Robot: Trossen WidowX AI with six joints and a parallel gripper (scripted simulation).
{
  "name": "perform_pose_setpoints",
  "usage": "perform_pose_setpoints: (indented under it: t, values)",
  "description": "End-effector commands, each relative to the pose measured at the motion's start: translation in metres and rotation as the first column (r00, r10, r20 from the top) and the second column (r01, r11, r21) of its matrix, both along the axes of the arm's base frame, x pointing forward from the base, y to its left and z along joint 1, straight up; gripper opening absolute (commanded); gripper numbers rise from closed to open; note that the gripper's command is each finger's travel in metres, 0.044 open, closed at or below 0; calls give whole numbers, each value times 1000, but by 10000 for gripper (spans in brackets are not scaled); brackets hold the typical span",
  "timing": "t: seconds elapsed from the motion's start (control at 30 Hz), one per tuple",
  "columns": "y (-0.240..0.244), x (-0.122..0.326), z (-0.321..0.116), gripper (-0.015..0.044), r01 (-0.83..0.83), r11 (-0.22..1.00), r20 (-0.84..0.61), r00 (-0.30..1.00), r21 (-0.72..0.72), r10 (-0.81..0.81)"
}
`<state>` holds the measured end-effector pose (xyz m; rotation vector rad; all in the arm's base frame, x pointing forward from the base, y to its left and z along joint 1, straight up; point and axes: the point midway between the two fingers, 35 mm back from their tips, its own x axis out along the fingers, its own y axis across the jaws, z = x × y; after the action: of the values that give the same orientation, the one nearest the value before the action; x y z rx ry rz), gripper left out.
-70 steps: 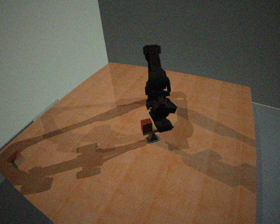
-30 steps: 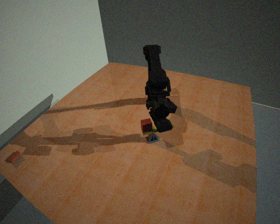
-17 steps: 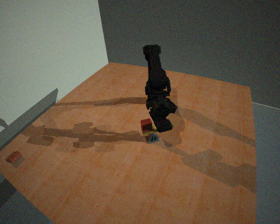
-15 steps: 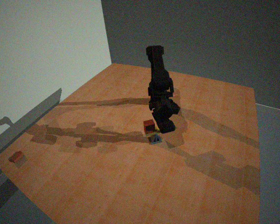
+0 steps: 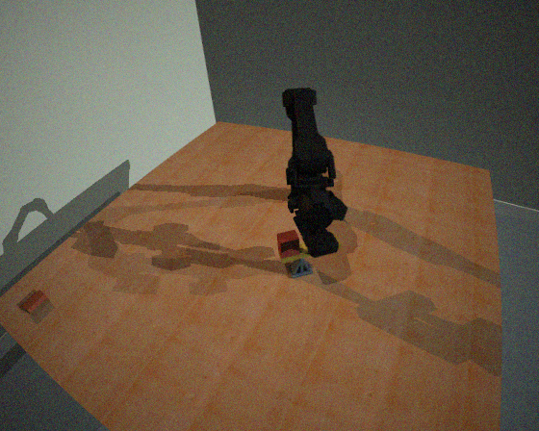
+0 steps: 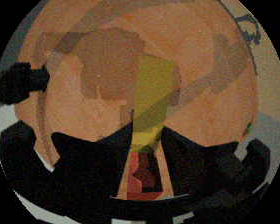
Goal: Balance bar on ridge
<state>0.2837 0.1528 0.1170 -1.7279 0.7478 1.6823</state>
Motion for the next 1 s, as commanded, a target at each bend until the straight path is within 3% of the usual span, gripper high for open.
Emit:
perform_pose_setpoints:
  t: [0.0, 0.1, 0.33, 0.97]
  values:
    - [0, 0, 0, 0, 0, 1000, 0, 1000, 0, 0]
    - [0, 0, 0, 0, 0, 1000, 0, 1000, 0, 0]
    - [0, 0, 0, 167, 0, 1000, 0, 1000, 0, 0]
    - [0, 0, 0, 169, 0, 1000, 0, 1000, 0, 0]
